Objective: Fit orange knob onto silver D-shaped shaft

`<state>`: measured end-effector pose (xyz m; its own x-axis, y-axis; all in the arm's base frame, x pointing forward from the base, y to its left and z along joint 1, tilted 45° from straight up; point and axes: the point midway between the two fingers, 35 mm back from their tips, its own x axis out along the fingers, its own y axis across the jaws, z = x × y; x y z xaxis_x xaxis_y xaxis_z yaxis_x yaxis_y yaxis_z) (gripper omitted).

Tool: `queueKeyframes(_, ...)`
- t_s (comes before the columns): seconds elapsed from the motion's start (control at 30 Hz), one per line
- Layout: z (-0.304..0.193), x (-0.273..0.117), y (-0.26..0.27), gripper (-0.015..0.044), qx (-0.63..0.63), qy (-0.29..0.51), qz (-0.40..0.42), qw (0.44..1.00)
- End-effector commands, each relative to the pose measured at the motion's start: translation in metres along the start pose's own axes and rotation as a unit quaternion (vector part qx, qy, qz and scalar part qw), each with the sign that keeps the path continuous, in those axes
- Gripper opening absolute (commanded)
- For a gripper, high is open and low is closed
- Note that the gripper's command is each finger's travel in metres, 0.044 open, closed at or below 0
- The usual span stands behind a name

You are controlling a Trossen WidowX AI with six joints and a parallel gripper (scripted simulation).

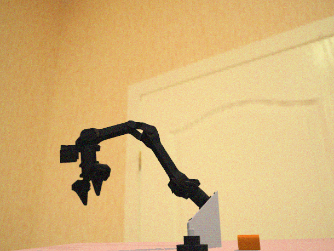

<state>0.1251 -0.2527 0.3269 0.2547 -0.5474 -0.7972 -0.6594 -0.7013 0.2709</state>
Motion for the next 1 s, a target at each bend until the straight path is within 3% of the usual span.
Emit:
queueKeyframes(0.0, -0.008, 0.041, -0.055, 0.044, -0.088, -0.048, -0.054, 0.993)
queueKeyframes(0.23, 0.003, 0.086, -0.162, 0.044, -0.255, -0.117, -0.111, 0.954)
queueKeyframes(0.53, 0.039, 0.105, -0.277, 0.044, -0.436, -0.144, -0.145, 0.876)
queueKeyframes(0.97, 0.182, 0.103, -0.412, 0.044, -0.737, -0.164, -0.055, 0.653)
